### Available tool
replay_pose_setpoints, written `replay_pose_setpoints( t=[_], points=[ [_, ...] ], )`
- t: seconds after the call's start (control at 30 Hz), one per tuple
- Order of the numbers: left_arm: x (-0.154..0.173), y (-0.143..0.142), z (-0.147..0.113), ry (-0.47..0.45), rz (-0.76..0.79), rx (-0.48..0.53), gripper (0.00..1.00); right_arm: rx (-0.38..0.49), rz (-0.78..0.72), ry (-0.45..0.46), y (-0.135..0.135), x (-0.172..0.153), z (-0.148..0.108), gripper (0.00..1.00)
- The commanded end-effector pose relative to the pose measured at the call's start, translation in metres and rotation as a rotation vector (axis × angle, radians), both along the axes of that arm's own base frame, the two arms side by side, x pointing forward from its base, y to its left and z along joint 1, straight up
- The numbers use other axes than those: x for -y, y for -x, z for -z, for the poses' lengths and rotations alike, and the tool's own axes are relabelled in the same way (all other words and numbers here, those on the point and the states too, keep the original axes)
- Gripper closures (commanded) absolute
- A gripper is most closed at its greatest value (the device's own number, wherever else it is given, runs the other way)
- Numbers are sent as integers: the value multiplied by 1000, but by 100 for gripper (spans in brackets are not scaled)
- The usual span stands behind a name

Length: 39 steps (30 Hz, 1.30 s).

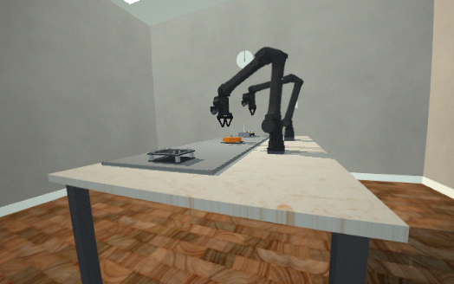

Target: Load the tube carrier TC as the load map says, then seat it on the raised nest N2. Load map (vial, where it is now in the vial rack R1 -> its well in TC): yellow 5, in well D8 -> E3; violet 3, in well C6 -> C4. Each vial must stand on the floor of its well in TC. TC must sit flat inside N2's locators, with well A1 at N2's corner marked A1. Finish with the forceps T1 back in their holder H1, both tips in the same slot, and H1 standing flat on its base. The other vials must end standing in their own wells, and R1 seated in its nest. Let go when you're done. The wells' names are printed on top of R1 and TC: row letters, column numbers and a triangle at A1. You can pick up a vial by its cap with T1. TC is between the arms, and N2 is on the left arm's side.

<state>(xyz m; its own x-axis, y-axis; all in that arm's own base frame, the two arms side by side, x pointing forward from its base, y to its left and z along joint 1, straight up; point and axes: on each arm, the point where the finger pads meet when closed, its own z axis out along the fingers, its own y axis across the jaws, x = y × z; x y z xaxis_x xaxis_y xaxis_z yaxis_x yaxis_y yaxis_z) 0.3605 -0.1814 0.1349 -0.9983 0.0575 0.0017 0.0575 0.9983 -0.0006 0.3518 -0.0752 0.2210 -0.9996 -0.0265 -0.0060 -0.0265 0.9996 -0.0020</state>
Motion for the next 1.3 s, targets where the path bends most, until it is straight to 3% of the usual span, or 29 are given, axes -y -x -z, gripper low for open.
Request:
replay_pose_setpoints(
  t=[0.0,1.27],
  points=[
    [28,-22,-12,27,-11,54,0,29,14,5,-8,2,-12,76],
    [159,-23,40,36,-11,44,0,29,14,5,-8,2,-12,76]
  ],
)
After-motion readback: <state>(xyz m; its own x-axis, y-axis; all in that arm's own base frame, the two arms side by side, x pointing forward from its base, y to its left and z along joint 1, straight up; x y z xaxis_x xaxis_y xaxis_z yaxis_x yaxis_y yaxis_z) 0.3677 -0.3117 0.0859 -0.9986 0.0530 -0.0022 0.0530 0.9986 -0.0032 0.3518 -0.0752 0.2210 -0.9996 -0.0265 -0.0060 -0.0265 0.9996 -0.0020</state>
